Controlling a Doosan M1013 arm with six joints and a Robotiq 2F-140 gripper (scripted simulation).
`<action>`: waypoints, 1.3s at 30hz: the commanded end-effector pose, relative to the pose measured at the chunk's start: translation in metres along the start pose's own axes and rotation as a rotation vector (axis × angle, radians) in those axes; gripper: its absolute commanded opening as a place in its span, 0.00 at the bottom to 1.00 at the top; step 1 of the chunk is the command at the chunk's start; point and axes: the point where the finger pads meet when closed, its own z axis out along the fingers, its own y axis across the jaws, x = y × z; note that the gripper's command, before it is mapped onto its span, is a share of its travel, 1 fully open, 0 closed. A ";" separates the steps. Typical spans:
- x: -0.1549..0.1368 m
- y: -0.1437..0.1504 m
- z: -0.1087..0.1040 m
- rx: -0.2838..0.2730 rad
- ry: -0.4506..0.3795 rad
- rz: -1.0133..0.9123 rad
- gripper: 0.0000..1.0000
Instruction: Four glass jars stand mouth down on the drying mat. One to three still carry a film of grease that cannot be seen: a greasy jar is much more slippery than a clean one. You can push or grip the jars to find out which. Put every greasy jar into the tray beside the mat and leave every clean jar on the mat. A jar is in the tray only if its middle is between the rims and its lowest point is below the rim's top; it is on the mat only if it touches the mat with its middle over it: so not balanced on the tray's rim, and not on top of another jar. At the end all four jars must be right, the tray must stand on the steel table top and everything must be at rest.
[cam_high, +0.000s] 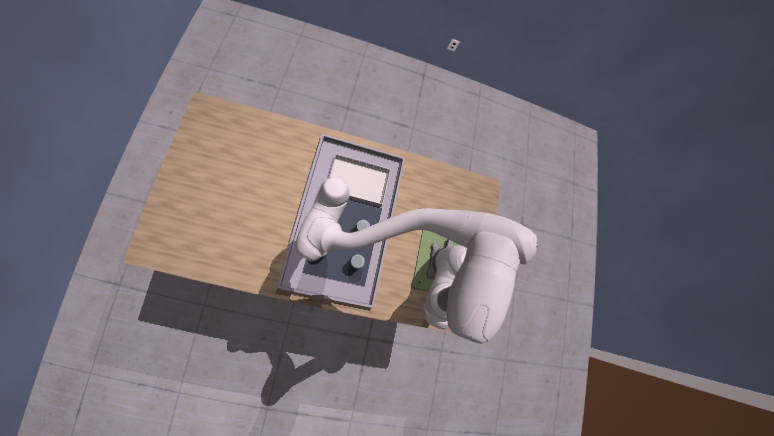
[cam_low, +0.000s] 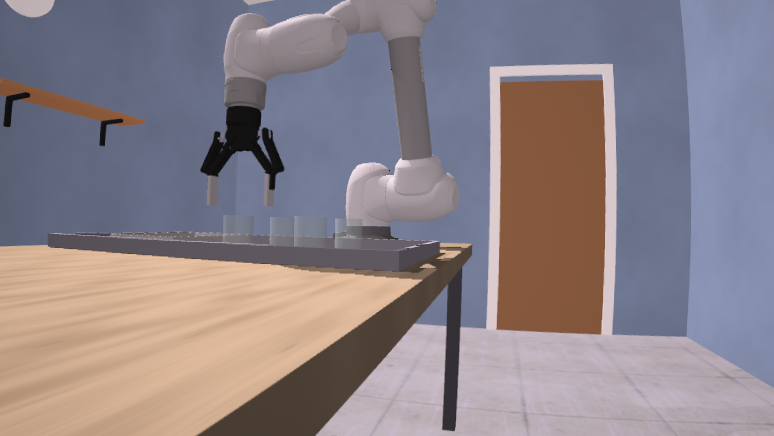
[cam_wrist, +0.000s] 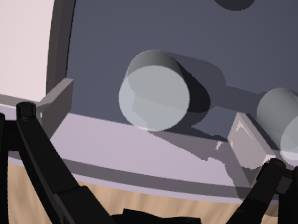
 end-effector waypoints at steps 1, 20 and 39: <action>0.003 -0.001 0.009 -0.003 0.004 -0.006 1.00; 0.003 0.000 0.033 -0.003 0.004 -0.006 1.00; 0.003 0.000 0.059 -0.003 0.004 -0.006 1.00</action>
